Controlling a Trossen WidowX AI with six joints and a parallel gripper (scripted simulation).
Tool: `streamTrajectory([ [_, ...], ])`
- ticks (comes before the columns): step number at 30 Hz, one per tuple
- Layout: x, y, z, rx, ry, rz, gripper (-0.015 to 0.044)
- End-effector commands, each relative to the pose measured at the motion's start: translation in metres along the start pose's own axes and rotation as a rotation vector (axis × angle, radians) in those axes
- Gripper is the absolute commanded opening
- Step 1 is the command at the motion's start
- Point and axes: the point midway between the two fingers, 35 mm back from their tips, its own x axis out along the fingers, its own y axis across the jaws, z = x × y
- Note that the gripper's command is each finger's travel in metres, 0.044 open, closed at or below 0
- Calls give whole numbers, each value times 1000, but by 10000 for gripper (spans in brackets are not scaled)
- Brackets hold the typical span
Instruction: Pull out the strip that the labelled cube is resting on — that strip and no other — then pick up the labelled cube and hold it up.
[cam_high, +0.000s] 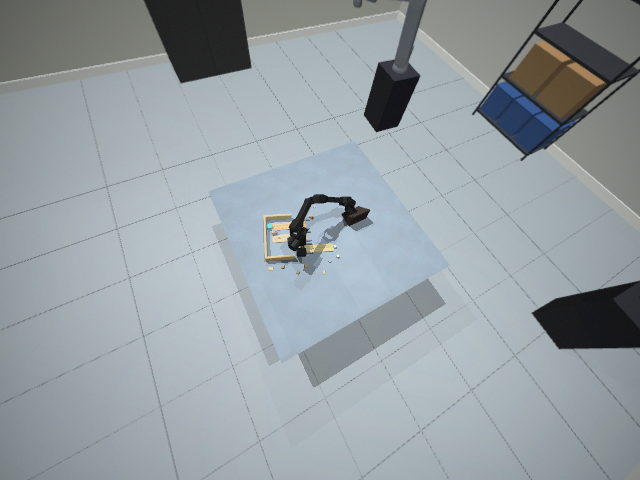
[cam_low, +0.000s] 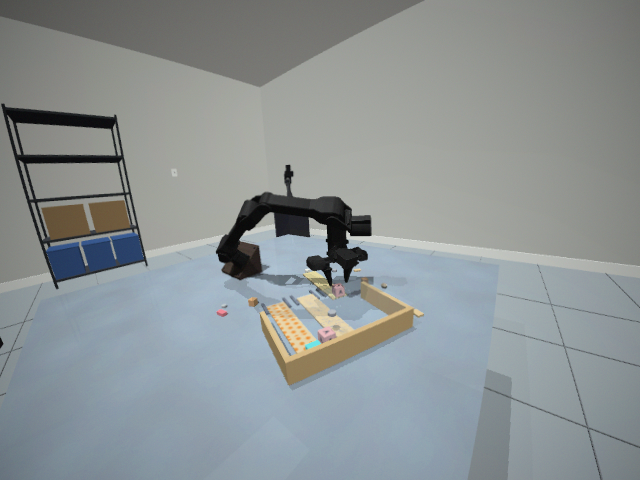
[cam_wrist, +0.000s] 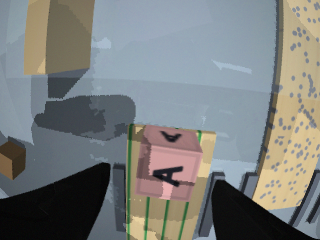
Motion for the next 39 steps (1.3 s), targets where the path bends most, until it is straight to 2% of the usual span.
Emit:
streamTrajectory([
  [1, 7, 0, 1, -5, -4, -2, 250],
  [17, 30, -2, 0, -5, -5, -4, 250],
  [21, 29, -1, -1, -3, 2, -4, 145],
  [28, 29, -1, -1, -3, 2, -4, 98],
  [32, 27, -2, -3, -3, 2, -4, 0],
  [39, 10, -13, -19, -5, 1, -3, 0],
])
